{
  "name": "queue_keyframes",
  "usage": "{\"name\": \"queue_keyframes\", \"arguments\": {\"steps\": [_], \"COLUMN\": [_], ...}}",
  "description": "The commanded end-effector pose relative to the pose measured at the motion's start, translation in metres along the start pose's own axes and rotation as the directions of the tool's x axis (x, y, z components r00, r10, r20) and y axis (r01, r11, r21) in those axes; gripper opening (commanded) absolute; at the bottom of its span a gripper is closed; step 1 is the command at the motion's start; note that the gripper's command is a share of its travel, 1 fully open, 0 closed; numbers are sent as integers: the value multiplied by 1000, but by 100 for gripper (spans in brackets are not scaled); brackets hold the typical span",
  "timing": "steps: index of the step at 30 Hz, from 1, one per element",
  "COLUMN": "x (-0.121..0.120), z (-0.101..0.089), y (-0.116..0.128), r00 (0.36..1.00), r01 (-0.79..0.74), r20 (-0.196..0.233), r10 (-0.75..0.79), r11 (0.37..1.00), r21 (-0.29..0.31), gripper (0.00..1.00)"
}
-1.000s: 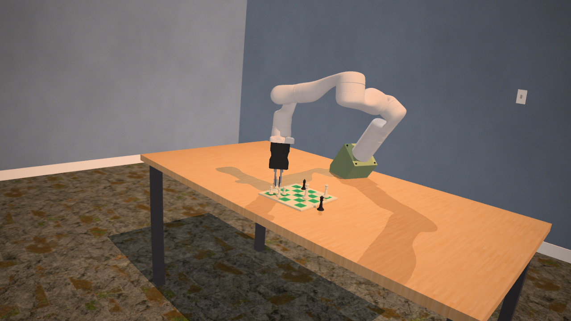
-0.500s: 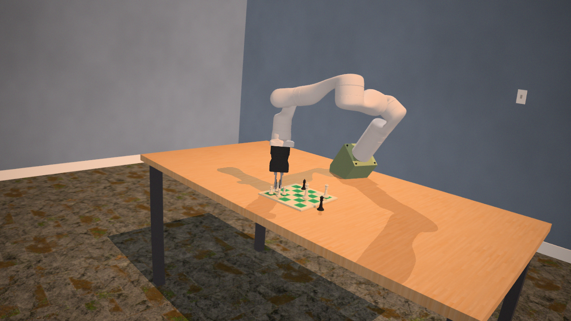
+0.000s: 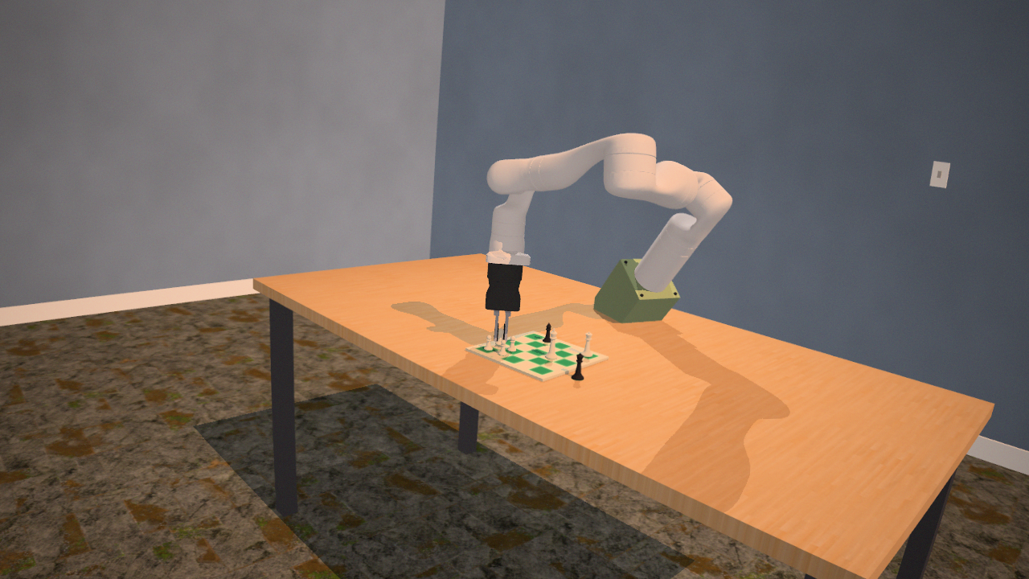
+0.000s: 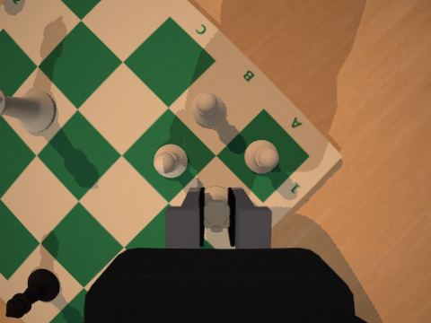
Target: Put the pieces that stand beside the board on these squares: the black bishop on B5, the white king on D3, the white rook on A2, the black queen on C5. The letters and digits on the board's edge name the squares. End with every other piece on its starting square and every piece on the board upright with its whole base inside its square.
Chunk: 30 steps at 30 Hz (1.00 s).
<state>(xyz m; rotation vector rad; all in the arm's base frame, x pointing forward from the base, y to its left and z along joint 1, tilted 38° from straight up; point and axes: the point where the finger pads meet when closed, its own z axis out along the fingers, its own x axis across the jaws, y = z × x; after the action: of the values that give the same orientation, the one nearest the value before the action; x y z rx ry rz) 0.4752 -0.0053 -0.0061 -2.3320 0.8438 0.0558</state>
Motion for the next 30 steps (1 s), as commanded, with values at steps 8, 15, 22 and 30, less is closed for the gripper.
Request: {"name": "queue_keyframes", "arguments": {"steps": [8, 15, 22, 30], "x": [1, 1, 1, 1], "z": [-1, -1, 0, 2], "y": [0, 0, 0, 0], "r00": [1000, 1000, 1000, 1000], "r01": [0, 0, 0, 0], "r20": [-2, -2, -2, -2], "r10": [0, 0, 0, 0], "r11": [1000, 1000, 1000, 1000], "r21": [1, 1, 1, 1], "gripper": [0, 0, 0, 0]}}
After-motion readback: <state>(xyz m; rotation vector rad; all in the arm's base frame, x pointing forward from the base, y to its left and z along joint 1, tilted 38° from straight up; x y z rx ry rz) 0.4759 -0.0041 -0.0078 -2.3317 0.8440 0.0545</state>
